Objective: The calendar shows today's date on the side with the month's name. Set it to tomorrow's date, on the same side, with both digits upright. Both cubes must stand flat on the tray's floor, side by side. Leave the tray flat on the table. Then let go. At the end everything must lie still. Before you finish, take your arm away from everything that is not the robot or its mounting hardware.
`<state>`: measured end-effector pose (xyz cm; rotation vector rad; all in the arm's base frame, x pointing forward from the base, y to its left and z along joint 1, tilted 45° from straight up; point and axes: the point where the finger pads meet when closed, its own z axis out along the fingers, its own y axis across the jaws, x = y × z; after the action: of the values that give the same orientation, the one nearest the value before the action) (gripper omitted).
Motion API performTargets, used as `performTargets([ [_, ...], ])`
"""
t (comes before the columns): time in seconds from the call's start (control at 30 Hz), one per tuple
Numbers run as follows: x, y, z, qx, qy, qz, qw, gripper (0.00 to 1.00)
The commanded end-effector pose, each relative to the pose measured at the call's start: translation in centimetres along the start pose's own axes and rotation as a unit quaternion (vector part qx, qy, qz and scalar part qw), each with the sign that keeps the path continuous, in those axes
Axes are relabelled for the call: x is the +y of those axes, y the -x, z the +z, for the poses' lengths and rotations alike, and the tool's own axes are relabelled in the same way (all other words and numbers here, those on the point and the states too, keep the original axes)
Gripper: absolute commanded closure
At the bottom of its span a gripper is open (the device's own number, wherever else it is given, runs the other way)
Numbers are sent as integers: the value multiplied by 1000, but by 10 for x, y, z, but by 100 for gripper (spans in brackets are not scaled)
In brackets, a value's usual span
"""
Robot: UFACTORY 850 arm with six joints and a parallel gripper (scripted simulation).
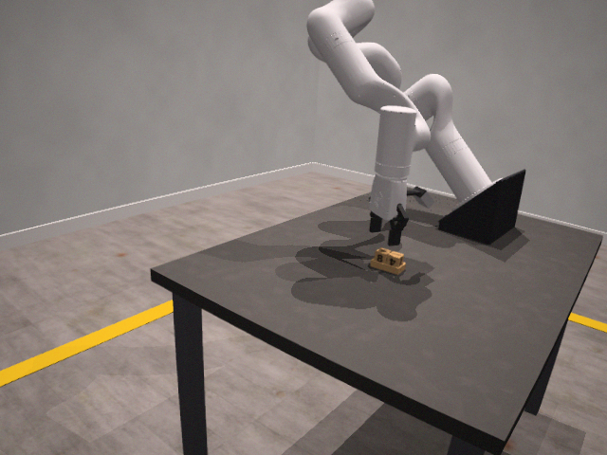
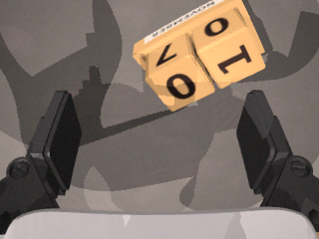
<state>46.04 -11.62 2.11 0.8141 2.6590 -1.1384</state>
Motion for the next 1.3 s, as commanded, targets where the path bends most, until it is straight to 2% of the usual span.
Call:
performTargets([
  [0.0,0,1,-1,0,0,0,1000,0],
  [0.97,1,0,-1,0,0,12,1000,0],
  [1.1,6,0,0,0,0,66,998,0],
  [1.17,23,-1,1,0,0,66,998,0],
  [1.27,26,-1,2,0,0,66,998,0],
])
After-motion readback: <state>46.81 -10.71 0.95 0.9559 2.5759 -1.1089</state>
